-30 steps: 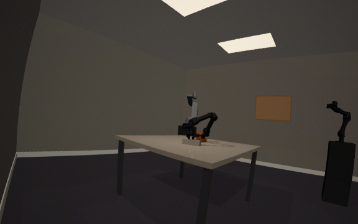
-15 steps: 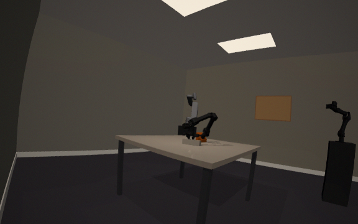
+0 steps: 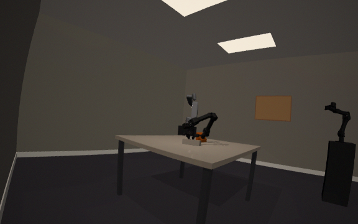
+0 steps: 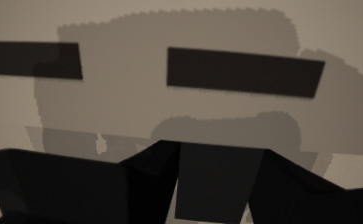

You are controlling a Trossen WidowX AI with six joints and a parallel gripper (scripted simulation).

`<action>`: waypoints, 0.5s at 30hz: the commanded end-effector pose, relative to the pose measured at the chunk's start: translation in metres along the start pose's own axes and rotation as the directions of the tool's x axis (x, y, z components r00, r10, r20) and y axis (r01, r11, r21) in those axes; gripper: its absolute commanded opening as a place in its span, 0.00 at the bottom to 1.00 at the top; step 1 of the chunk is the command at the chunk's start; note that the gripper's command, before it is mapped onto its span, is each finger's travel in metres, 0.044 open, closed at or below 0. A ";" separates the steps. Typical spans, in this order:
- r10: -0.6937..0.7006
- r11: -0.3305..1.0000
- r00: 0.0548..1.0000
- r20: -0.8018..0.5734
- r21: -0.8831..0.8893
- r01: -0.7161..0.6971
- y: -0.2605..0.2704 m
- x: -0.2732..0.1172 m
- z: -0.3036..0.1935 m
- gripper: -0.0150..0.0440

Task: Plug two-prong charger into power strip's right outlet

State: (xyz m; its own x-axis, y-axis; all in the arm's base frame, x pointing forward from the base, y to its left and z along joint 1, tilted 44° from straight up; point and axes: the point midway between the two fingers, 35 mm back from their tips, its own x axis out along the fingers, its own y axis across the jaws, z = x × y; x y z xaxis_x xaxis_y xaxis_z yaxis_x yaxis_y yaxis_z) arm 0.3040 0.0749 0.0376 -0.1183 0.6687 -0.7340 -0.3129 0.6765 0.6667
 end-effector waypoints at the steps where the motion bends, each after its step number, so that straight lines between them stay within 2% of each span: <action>1: -0.003 1.000 1.000 0.021 -0.021 0.004 0.000 0.000 0.006 0.25; 15: -0.004 1.000 1.000 0.021 -0.021 0.004 0.000 -0.001 0.004 0.25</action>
State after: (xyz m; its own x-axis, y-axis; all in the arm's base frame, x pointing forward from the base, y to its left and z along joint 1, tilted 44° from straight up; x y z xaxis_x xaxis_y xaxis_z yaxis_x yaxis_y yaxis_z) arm 0.3040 0.0749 0.0381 -0.1147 0.6683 -0.7350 -0.3166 0.6767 0.6647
